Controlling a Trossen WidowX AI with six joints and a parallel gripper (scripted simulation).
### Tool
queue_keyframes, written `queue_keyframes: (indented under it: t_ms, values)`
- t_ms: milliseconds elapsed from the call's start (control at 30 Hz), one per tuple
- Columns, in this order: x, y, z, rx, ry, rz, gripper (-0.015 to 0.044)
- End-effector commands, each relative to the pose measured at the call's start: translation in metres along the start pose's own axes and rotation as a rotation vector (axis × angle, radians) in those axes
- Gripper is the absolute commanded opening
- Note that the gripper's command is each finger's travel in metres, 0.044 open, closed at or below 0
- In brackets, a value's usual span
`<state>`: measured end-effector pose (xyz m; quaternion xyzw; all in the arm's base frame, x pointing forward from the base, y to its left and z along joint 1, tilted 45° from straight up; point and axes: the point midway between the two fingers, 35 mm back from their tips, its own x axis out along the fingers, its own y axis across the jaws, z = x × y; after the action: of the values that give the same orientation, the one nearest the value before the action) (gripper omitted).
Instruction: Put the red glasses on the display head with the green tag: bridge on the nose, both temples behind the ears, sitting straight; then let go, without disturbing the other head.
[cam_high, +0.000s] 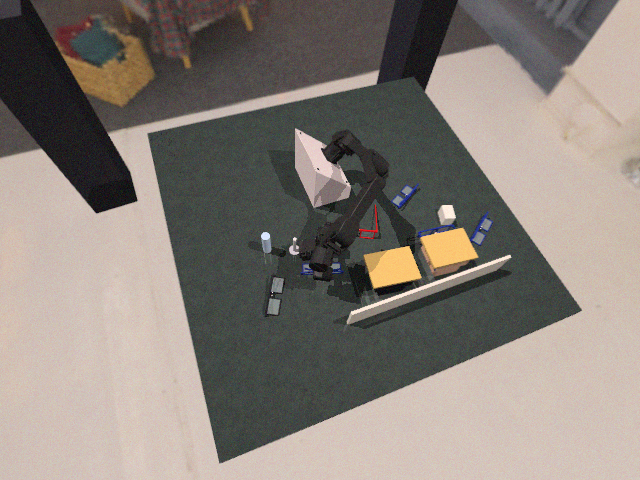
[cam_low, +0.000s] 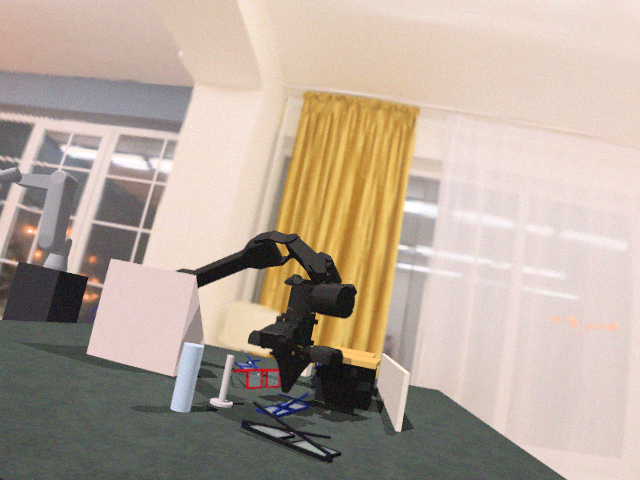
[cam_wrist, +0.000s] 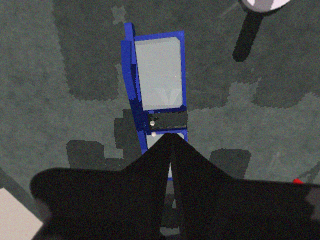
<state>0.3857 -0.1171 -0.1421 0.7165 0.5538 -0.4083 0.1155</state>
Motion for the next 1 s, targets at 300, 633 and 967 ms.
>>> queue_keyframes:
  t_ms: [300, 633, 967]
  values:
    - [-0.05, -0.027, 0.003, 0.005, 0.001, 0.032, 0.0053]
    - [-0.05, -0.027, 0.003, 0.005, 0.001, 0.032, 0.02]
    - [-0.051, -0.031, -0.006, 0.006, 0.0, 0.032, 0.02]
